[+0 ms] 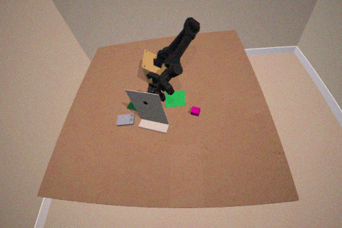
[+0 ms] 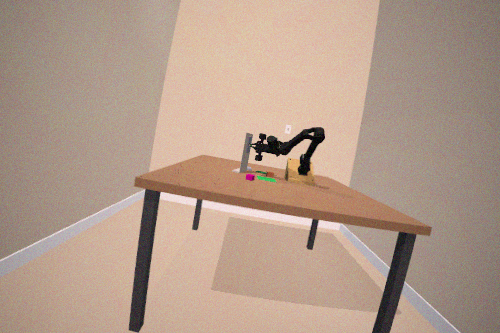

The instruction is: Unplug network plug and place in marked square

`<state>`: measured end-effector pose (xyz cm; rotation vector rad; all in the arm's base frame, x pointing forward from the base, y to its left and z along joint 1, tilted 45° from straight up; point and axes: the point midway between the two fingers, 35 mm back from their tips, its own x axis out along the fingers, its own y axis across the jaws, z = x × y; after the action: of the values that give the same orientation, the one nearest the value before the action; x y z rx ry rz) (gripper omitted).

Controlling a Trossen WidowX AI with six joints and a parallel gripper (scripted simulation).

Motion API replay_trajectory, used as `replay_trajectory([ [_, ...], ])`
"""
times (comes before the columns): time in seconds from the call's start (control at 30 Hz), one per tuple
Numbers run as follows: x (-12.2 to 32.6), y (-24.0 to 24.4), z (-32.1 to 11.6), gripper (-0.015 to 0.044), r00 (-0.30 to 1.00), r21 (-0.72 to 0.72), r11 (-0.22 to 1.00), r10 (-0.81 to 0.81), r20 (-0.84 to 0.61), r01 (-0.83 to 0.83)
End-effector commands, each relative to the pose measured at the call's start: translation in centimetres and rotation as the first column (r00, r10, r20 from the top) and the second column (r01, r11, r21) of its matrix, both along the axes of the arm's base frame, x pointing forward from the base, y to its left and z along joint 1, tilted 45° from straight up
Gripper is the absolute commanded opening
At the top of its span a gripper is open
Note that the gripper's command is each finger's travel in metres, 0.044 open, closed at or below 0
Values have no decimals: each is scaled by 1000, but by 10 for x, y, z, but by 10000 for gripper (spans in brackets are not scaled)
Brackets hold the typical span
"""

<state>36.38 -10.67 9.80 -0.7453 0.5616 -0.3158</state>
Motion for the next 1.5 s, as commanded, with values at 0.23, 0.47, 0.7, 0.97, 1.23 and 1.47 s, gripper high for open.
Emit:
replay_trajectory([
  [0.23, -4, 2, 1, 0, 1000, -2, 1000, 7, 0, -7],
  [0.47, -7, 3, 2, 0, 1000, -2, 1000, 7, -1, -7],
  [0.7, -11, 4, 2, 0, 1000, -2, 1000, 7, -1, -7],
  [0.97, -14, 5, 3, 0, 1000, -2, 1000, 7, -1, -7],
  [1.23, -18, 6, 4, 0, 1000, -2, 1000, 7, -1, -7],
  [1.47, -20, 8, 5, 0, 1000, -2, 1000, 7, -1, -7],
])
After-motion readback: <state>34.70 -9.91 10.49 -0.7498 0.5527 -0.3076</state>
